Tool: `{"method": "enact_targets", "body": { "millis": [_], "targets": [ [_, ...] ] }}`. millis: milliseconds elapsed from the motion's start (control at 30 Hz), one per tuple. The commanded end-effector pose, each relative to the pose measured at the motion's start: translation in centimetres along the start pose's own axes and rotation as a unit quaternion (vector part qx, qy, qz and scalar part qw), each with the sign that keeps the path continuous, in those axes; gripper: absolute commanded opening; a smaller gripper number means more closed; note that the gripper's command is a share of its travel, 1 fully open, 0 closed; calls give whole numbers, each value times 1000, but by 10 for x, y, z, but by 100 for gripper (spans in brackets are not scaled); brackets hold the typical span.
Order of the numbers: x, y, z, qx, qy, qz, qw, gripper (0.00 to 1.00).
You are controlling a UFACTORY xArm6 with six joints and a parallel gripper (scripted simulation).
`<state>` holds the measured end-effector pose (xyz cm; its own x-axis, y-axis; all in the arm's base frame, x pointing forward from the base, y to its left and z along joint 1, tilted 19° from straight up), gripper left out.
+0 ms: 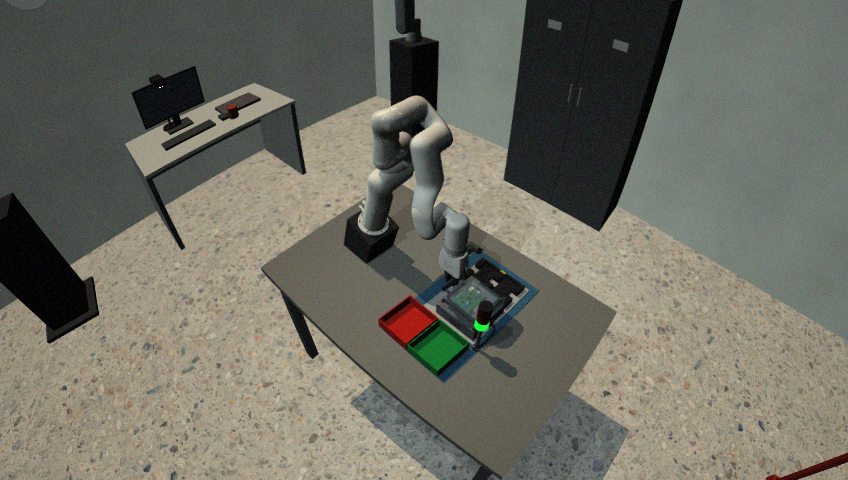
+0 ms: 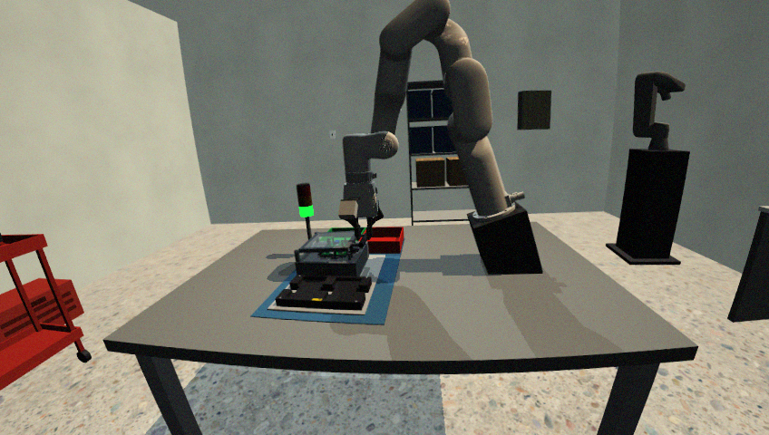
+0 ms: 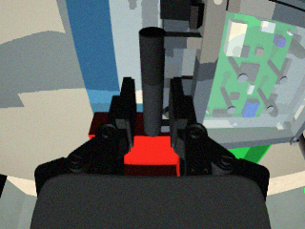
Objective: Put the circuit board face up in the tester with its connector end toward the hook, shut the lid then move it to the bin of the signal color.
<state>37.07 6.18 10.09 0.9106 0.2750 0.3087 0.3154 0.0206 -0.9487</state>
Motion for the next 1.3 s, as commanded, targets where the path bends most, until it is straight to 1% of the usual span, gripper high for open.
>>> {"method": "enact_targets", "body": {
  "millis": [0,167,500,533,1267],
  "targets": [
    [1,10,0,0,0,-2,1000,27],
    [1,16,0,0,0,-2,1000,27],
    [1,16,0,0,0,-2,1000,27],
    [1,16,0,0,0,-2,1000,0],
    [1,16,0,0,0,-2,1000,0]
  ]
}}
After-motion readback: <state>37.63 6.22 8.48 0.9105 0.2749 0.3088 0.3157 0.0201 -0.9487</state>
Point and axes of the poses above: the point where the finger pads meet when closed, its own y axis out along the fingers, its own x axis across the jaws, z = x × y, the point moved 2 cm from there along -y, back along the fingers, and after that the axes turned 13 degrees about -y, right-handed, at the moved point
